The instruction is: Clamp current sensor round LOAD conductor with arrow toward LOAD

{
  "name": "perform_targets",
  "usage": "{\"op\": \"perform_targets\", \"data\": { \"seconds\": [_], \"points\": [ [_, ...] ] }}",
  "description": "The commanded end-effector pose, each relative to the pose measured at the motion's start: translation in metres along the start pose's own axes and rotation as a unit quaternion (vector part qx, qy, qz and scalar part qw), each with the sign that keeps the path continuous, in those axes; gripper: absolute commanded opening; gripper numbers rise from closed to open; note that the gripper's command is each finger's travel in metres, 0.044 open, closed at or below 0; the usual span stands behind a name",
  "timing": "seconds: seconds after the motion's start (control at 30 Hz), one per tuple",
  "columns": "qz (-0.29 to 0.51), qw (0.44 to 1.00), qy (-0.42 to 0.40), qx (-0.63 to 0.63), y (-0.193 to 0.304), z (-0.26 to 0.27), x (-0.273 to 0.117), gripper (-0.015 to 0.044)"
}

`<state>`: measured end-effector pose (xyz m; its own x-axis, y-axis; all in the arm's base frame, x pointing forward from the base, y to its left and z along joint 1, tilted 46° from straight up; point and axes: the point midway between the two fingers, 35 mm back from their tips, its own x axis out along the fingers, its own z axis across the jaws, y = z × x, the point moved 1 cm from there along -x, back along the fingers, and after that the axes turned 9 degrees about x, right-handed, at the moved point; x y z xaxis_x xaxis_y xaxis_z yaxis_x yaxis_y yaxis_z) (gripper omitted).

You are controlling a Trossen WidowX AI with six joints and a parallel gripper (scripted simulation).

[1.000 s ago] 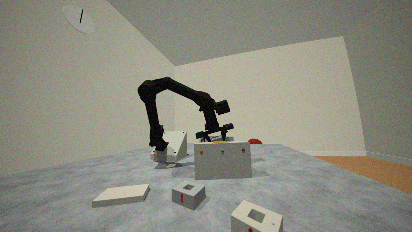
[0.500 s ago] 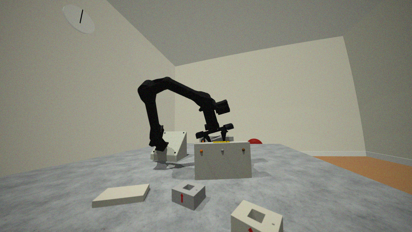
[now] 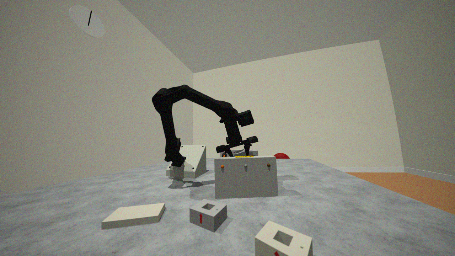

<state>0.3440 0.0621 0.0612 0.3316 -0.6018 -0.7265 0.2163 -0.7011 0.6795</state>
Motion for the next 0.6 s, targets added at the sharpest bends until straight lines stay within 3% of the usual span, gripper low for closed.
{"op": "perform_targets", "data": {
  "seconds": [0.0,0.5,0.57],
  "points": [
    [-0.001,1.000,0.007,-0.003,-0.0014,-0.0018,-0.0037,0.0000],
    [0.000,1.000,0.000,0.000,0.0000,0.0000,0.0000,0.0000],
    [0.000,1.000,0.000,0.000,0.0000,0.0000,0.0000,0.0053]
  ]
}}
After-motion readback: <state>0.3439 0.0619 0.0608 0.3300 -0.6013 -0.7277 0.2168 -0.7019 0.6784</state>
